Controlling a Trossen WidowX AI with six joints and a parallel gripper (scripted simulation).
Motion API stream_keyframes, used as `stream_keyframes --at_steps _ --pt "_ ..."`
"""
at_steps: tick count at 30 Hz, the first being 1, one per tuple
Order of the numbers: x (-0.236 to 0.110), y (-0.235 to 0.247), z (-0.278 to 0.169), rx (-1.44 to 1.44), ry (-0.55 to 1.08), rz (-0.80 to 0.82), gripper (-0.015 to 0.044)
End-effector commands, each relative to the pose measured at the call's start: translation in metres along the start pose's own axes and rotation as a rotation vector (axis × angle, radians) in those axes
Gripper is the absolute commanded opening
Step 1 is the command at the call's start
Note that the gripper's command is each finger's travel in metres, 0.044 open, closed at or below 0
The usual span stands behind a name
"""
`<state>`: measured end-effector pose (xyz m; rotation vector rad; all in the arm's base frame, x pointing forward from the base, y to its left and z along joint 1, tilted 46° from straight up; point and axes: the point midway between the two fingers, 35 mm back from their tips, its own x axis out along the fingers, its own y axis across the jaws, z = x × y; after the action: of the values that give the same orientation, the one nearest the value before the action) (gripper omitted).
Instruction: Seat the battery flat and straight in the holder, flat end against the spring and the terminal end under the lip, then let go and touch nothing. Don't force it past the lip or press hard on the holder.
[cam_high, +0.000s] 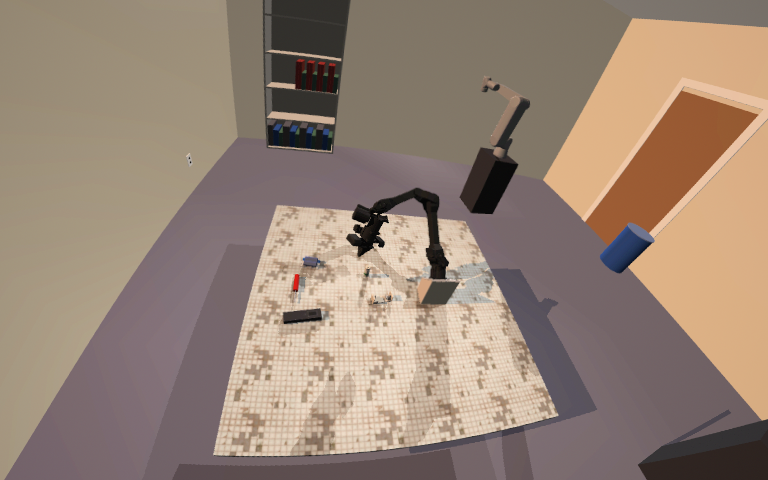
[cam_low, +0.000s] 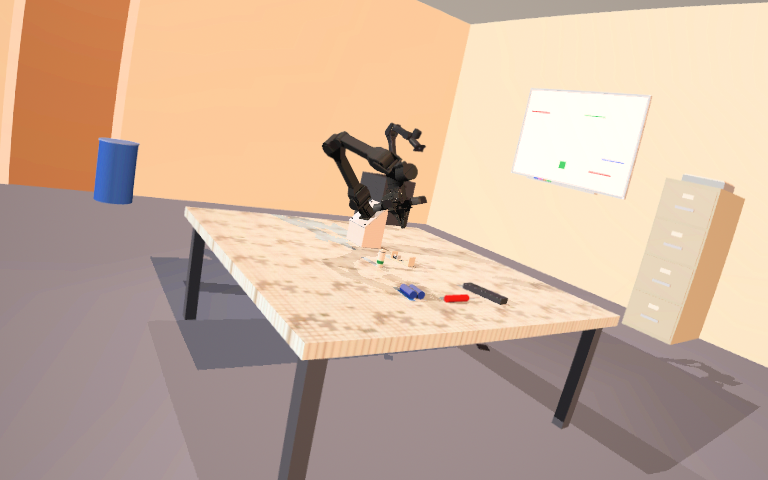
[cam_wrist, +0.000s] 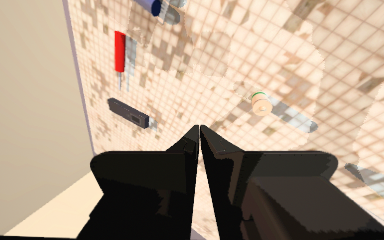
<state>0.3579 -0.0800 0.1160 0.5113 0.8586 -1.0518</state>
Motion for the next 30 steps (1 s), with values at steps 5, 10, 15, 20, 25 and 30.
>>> stream_keyframes --at_steps 5,10,15,20,25,30 --pt "0.031 -0.022 -0.003 0.086 -0.088 -0.386 0.0" --pt "0.031 -0.022 -0.003 0.086 -0.088 -0.386 0.0" --pt "0.038 -0.024 -0.002 0.086 -0.087 -0.386 0.0" --pt "0.083 -0.041 0.001 0.086 -0.088 -0.385 0.0" --pt "0.105 -0.053 0.003 0.086 -0.091 -0.387 0.0" --pt "0.104 -0.055 0.003 0.086 -0.091 -0.387 0.0"
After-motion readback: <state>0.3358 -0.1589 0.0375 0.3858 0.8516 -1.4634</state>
